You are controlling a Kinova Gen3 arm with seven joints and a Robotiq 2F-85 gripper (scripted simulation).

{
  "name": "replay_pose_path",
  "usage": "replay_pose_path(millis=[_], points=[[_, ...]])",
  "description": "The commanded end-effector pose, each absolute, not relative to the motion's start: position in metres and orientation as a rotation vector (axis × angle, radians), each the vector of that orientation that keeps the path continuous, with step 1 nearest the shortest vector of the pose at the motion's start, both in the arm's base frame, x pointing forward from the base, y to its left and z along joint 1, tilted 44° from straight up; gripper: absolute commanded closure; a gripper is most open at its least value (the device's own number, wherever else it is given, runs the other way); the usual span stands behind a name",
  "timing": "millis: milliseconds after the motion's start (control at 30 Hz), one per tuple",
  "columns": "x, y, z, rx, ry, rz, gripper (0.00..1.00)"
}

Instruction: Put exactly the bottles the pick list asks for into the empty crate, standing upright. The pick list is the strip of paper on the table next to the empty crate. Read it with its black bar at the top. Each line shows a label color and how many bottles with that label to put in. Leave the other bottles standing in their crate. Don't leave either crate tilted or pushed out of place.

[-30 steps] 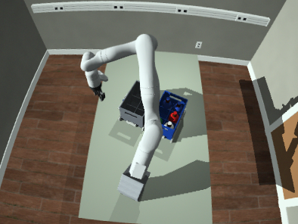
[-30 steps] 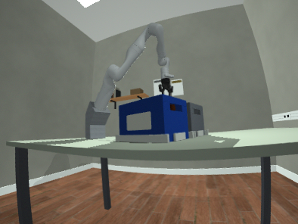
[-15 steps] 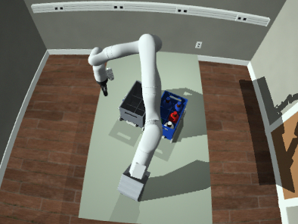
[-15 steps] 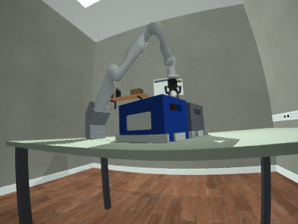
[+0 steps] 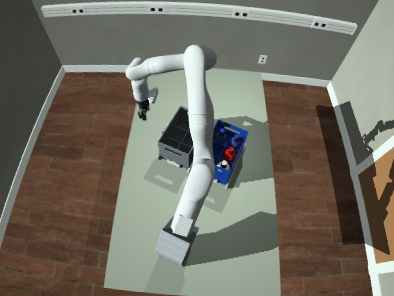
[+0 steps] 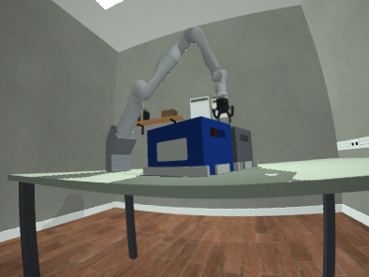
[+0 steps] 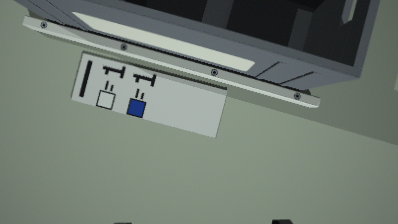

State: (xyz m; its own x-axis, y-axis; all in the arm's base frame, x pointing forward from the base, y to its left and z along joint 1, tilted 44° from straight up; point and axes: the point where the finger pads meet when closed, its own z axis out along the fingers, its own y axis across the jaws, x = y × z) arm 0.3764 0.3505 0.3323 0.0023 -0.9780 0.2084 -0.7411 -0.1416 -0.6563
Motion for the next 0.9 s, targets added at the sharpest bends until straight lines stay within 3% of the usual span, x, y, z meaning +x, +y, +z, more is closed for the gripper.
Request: replay_pose_path(millis=[0, 433, 867], points=[[0.384, 0.35, 0.336, -1.865, 1.817, -0.887, 0.33], [0.442, 0.337, 0.362, -1.622, 1.976, -0.807, 0.33], [0.444, 0.337, 0.363, -1.622, 1.976, -0.807, 0.33]])
